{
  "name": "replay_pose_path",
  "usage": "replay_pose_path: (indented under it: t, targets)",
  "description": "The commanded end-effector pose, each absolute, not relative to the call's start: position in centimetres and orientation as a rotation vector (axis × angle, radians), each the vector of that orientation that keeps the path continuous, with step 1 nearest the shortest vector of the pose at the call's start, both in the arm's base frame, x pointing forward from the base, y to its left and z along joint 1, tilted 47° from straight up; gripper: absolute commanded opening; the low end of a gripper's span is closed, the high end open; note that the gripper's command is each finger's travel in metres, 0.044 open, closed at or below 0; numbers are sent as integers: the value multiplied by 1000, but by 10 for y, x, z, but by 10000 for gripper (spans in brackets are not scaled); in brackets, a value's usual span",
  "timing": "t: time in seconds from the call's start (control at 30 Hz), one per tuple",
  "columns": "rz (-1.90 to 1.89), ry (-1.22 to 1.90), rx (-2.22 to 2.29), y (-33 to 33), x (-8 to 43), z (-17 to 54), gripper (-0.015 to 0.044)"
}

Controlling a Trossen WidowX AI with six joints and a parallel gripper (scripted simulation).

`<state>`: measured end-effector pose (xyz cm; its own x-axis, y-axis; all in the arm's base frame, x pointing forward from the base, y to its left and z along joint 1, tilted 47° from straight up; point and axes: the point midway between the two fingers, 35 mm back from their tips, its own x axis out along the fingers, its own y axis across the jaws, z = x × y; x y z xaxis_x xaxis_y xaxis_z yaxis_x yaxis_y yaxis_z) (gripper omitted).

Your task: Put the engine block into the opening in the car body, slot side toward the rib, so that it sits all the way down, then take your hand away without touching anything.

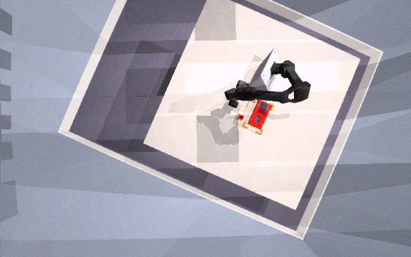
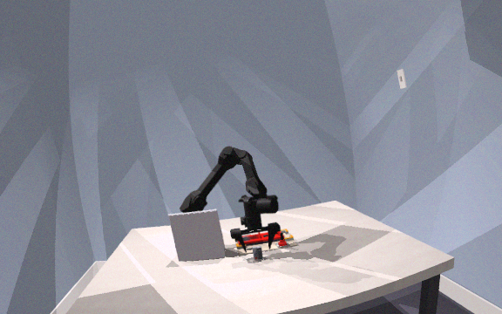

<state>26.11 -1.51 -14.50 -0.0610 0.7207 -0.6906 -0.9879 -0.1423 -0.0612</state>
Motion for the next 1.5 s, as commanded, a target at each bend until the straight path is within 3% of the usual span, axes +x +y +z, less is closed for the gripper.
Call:
replay_pose_path:
  t: [0.0,0.37,0.73,0.97,1.1,1.47]
  targets:
    - [1597,513,-679,-8,259,-149,440]
    - [1598,512,-677,3,257,-159,440]
    - [1598,512,-677,3,257,-159,151]
    - [1598,512,-677,3,257,-159,105]
    - [1597,513,-678,-1,258,-157,0]
    - [1594,519,-683,-25,265,-138,0]
